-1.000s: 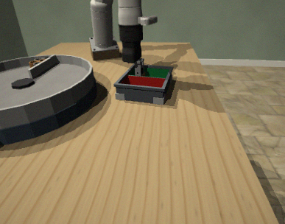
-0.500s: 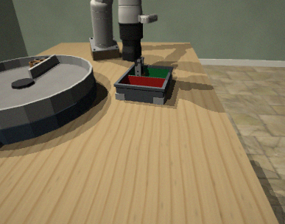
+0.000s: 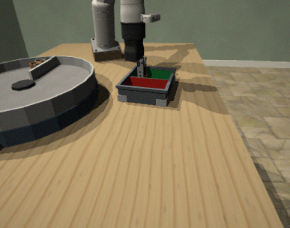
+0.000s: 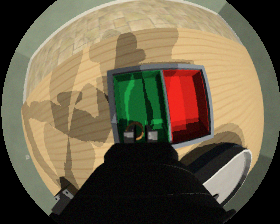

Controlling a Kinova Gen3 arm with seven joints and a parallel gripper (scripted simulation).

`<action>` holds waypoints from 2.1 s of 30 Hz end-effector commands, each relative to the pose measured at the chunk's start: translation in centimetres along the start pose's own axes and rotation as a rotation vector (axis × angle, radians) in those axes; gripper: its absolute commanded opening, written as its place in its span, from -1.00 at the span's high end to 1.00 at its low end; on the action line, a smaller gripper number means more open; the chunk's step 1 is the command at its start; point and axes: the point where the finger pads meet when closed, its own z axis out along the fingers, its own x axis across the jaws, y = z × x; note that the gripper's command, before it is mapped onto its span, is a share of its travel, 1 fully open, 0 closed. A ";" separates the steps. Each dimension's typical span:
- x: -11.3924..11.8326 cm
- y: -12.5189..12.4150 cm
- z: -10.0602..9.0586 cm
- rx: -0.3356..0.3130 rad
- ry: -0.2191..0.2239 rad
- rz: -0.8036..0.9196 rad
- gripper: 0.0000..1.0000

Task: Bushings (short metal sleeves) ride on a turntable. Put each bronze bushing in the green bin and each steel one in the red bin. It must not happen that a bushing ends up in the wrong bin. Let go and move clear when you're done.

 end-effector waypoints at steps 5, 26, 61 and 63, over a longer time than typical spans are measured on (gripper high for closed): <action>0.2 0.0 -0.3 0.003 0.002 0.003 0.16; 0.1 0.0 -0.7 0.003 0.002 0.003 0.16; 0.2 0.0 -1.6 0.003 0.002 0.003 0.16; 0.2 0.0 -1.6 0.003 0.002 0.003 0.16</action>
